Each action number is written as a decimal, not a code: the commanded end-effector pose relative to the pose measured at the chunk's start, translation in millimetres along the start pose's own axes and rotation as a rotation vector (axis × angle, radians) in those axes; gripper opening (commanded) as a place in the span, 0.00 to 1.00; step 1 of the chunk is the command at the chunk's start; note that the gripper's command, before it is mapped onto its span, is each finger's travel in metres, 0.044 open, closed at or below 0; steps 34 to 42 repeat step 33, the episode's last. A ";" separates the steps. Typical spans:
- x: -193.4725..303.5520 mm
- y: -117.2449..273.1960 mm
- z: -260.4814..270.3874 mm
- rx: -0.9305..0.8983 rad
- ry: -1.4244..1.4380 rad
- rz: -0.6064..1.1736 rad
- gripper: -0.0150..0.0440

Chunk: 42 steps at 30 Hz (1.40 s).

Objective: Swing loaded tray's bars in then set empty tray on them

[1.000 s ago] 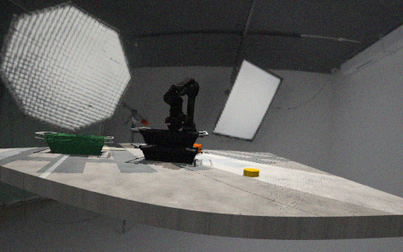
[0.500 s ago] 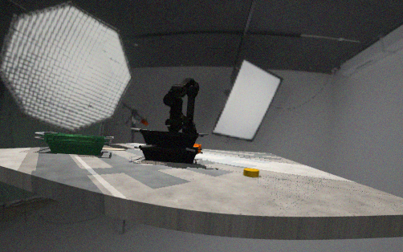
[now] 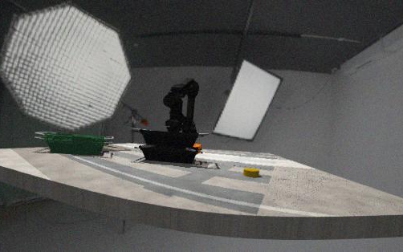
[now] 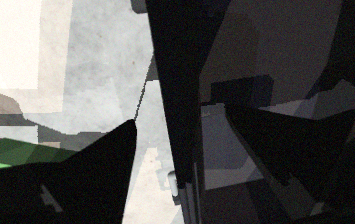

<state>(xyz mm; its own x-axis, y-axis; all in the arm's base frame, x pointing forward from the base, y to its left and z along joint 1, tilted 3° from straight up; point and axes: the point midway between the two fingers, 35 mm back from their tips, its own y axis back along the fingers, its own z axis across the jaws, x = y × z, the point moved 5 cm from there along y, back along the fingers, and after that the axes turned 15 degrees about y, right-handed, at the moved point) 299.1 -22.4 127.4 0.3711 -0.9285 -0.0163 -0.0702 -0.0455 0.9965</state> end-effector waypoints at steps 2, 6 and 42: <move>-0.2 -0.6 1.2 -0.006 0.003 0.002 0.93; 0.0 -0.1 0.1 0.000 0.000 0.000 1.00; 0.0 106.4 -1.8 -0.006 0.003 0.002 1.00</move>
